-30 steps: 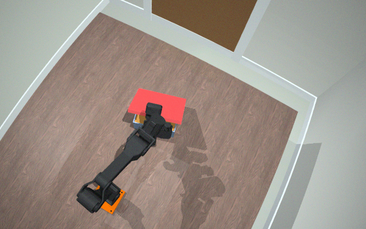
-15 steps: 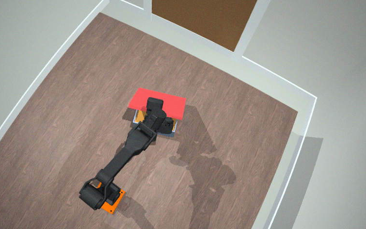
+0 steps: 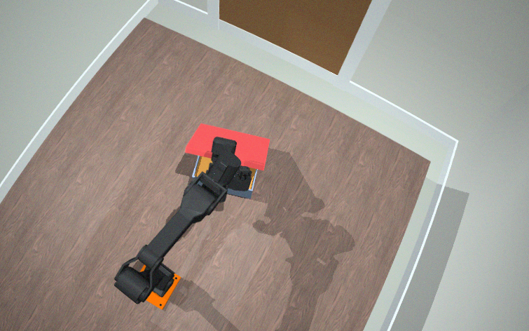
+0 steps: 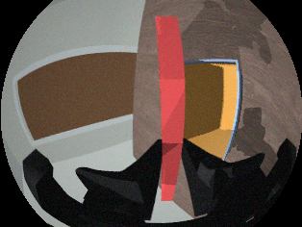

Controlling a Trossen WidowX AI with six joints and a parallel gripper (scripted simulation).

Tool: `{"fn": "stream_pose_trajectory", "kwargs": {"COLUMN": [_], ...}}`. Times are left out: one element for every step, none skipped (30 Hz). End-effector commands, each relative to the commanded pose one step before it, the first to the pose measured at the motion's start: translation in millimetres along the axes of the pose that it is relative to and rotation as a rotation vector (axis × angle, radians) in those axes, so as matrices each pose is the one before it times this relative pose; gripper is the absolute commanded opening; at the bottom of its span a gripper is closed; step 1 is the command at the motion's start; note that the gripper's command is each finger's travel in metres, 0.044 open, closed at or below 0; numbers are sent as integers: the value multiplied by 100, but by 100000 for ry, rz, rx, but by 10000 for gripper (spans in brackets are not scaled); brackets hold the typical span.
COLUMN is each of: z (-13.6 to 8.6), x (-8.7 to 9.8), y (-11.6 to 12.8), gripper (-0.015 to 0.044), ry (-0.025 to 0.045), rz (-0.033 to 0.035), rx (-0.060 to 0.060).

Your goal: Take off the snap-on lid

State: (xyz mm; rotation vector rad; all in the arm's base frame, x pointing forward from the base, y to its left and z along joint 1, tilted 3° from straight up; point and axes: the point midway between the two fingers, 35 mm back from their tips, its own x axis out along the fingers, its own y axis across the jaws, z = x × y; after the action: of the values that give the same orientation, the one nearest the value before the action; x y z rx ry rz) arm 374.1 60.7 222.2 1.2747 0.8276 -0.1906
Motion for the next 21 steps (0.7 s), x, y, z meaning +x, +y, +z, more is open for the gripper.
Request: {"fn": "stream_pose_trajectory", "kwargs": {"z": [116,0,0,0,0,0,0,0,0,0,0,0,0,0,0,0,0,0,0,0,0], "x": [-672,-84,-84,-84,-84,-84,-84,-84,-84,-84,-84,-84,-84,-83,-83,-83,-83,-83,-83,-83,-83], "y": [1060,100,100,100,100,100,100,100,100,99,99,99,99,99,99,99,99,99,99,99,99], "gripper": [0,0,0,0,0,0,0,0,0,0,0,0,0,0,0,0,0,0,0,0,0], "ry": [-655,0,0,0,0,0,0,0,0,0,0,0,0,0,0,0,0,0,0,0,0], "rz": [1733,0,0,0,0,0,0,0,0,0,0,0,0,0,0,0,0,0,0,0,0], "rx": [-133,1,1,1,1,1,1,1,1,1,1,1,1,1,1,1,1,1,1,1,1]}}
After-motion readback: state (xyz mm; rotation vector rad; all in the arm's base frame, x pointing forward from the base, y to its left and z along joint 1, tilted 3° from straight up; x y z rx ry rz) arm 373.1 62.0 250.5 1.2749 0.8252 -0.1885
